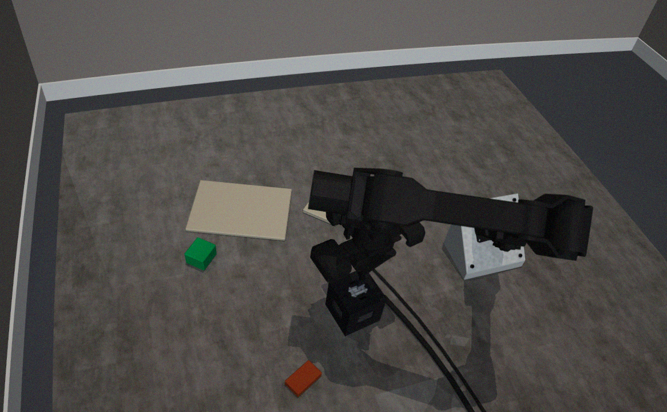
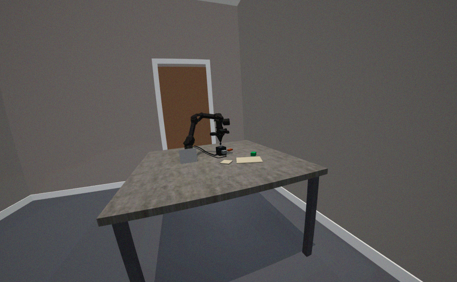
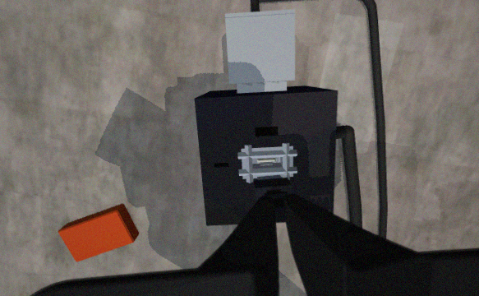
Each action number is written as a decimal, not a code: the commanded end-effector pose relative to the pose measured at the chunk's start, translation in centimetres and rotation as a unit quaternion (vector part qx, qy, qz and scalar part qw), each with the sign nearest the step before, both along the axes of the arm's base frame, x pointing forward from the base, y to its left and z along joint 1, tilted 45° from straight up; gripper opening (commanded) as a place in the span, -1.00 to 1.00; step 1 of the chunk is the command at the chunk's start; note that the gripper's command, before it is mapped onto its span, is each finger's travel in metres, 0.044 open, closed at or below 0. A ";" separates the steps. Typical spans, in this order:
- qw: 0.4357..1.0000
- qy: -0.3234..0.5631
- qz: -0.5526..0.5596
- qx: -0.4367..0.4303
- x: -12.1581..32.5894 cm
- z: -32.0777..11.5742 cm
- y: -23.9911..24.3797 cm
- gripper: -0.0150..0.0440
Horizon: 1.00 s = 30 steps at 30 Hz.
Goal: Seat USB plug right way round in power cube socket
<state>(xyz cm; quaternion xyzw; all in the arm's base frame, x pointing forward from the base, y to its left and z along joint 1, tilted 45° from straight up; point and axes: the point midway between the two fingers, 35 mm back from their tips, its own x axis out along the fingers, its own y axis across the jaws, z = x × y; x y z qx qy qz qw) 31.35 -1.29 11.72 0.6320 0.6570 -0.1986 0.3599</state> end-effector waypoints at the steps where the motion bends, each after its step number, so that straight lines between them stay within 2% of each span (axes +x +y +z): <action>1: 1.000 0.003 -0.003 -0.002 0.0 -0.1 0.0 -0.49; 30: 1.000 0.011 -0.013 -0.006 0.0 -0.5 0.1 -0.49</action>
